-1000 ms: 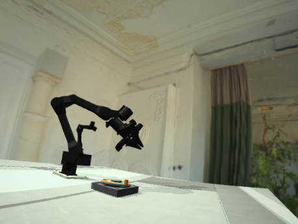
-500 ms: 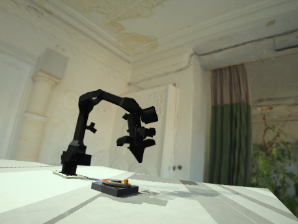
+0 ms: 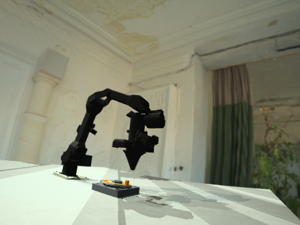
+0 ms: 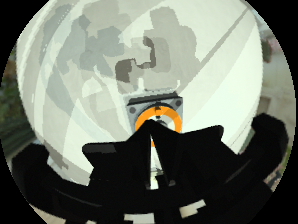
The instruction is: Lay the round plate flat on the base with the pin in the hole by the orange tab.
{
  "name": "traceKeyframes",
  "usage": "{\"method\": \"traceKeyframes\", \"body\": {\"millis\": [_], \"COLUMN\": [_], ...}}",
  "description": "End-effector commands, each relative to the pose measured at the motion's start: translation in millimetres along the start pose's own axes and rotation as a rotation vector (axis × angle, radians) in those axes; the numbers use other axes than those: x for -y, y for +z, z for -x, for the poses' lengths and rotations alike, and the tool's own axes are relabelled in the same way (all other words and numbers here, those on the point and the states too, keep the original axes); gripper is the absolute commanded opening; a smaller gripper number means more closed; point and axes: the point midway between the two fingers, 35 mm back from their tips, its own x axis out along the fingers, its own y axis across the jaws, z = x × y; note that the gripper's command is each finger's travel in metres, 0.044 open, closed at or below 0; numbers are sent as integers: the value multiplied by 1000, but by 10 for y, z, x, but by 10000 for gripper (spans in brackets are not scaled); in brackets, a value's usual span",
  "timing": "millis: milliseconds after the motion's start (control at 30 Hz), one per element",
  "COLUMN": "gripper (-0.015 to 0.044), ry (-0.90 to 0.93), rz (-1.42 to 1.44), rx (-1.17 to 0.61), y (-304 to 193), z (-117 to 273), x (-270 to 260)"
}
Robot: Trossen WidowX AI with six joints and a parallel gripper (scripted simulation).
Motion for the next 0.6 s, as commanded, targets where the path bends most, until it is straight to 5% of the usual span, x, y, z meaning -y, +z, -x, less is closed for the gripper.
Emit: {"method": "traceKeyframes", "body": {"millis": [0, 567], "gripper": [0, 0], "ry": [5, 4], "rz": [6, 6], "rx": [-12, -12], "y": [-1, 38], "z": [-164, -436], "x": [4, 143]}}
